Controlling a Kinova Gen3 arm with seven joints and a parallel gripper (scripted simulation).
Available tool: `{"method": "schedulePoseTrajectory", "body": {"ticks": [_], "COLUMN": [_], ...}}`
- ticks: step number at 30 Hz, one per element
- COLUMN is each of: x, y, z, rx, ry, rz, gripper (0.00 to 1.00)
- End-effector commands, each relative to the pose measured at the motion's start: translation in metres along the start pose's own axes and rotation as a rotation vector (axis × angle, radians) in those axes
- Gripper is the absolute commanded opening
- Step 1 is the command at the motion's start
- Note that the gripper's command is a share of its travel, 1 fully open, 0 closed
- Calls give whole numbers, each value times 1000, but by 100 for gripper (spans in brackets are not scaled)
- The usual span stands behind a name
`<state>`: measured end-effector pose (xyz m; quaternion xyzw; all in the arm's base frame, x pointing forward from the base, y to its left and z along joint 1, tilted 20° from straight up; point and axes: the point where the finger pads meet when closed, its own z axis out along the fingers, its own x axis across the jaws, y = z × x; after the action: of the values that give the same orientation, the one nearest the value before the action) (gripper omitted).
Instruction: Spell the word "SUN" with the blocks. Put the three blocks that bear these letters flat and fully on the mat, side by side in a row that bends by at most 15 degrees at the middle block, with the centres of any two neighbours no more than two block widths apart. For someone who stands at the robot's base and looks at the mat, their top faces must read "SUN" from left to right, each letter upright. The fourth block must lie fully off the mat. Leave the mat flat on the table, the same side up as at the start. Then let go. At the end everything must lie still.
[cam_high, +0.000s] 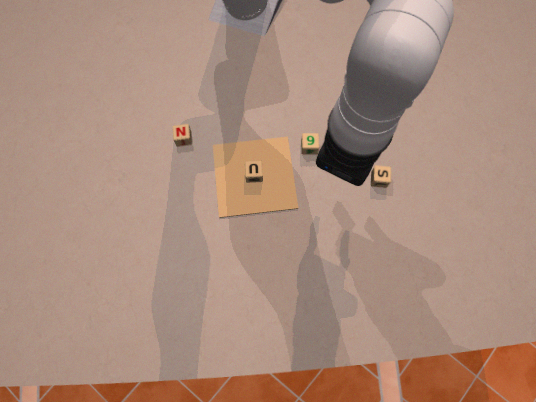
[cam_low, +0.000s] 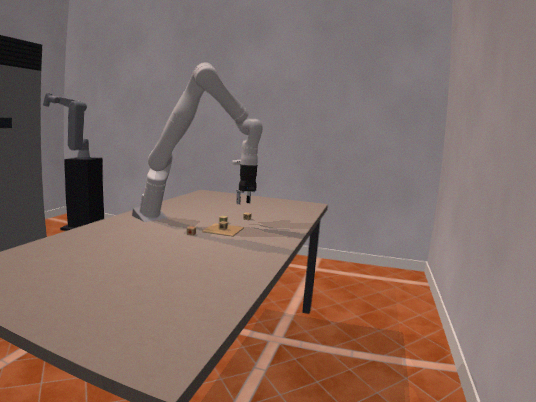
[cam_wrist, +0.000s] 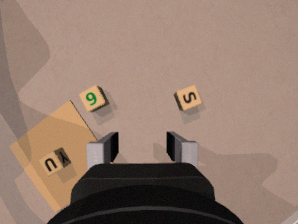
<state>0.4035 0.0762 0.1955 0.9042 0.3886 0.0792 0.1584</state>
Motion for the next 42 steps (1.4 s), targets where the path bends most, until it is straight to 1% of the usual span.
{"method": "schedulePoseTrajectory", "body": {"ticks": [1,3,5,7,10,42], "x": [28,45,45,57,65,66], "y": [-25,-36,-36,-45,-51,-52], "z": [5,4,4,3,3,2], "rx": [19,15,15,12,9,9], "ry": [5,12,12,18,22,23], "rz": [-138,-240,-240,-319,-369,-375], "gripper": [100,100,100,100,100,100]}}
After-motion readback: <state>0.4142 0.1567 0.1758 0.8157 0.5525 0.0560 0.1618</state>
